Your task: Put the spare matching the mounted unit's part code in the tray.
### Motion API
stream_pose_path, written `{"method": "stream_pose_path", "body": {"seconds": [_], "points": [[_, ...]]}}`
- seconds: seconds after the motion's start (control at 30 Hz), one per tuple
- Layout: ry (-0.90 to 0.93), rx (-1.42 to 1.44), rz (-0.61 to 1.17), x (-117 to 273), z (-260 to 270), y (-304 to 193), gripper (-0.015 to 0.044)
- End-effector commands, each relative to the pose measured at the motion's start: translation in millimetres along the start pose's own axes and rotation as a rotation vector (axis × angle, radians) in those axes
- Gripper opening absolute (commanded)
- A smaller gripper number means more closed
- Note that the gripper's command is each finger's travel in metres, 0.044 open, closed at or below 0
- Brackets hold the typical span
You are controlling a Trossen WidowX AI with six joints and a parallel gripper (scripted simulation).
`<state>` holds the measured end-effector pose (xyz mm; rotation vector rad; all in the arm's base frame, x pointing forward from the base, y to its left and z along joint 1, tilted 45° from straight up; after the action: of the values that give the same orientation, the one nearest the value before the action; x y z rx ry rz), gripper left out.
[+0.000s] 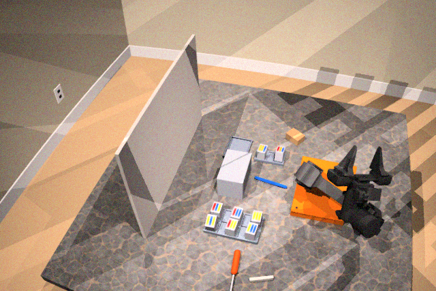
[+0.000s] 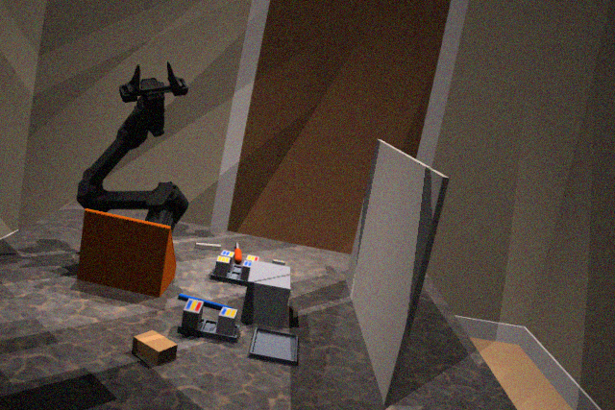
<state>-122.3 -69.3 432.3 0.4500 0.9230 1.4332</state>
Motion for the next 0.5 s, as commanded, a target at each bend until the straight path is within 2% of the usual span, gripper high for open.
{"method": "stream_pose_path", "body": {"seconds": [0.0, 0.23, 0.47], "points": [[0.0, 0.0, 0.0, 0.0, 0.0, 0.0, 0.0426], [0.011, 0.018, 0.006, -1.6, 4.6, -1.6, 0.044], [0.183, 0.289, 0.133, -25.4, 75.0, -35.0, 0.044]]}}
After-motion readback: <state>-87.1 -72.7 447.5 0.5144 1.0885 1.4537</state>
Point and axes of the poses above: the point midway between the two fingers, 35 mm back from their tips, its own x axis back along the fingers, its own z axis across the jaws, y = z × x, the point moved 4 cm from there along x, back along the fingers, and after that the axes turned 6 degrees about -x, right-handed, at the moved point
